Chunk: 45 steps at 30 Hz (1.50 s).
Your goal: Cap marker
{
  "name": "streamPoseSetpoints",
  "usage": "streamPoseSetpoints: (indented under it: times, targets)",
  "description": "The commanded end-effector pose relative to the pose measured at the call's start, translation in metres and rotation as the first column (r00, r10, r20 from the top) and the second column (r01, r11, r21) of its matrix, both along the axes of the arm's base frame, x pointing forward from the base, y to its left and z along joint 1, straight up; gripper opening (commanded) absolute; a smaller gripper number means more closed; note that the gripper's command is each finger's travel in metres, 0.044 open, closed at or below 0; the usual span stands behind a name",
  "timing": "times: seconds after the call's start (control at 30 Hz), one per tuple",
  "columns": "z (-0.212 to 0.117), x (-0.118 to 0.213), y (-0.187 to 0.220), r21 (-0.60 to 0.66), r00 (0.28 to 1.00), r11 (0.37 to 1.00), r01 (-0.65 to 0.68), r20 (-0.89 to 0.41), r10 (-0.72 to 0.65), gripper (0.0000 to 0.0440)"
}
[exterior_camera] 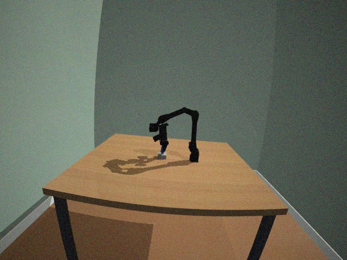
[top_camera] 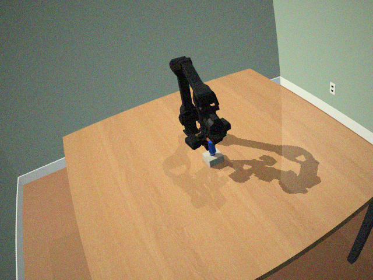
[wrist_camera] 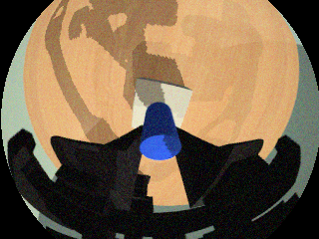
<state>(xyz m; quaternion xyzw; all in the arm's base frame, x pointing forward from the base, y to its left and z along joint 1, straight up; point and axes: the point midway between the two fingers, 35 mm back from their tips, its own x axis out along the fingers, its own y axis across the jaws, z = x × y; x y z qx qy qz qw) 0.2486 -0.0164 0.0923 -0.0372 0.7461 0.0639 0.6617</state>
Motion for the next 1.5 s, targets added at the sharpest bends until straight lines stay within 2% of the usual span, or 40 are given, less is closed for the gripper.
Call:
streamPoseSetpoints:
  times: [0.0,0.73,0.9,1.23,1.47]
  targets:
    - [-0.016,-0.009,-0.005,-0.014,0.999,1.000,-0.020,-0.041,0.020,0.0102]
    - [-0.020,-0.003,-0.013,-0.050,0.994,0.993,-0.110,0.015,0.110,0.0150]
    - [-0.020,-0.011,-0.011,-0.039,0.992,0.991,-0.124,0.000,0.124,0.0195]
    - [-0.012,-0.016,-0.009,-0.039,0.987,0.987,-0.157,0.036,0.159,0.0440]
    - [0.003,-0.010,-0.009,-0.057,0.980,0.984,-0.167,0.103,0.173,0.0440]
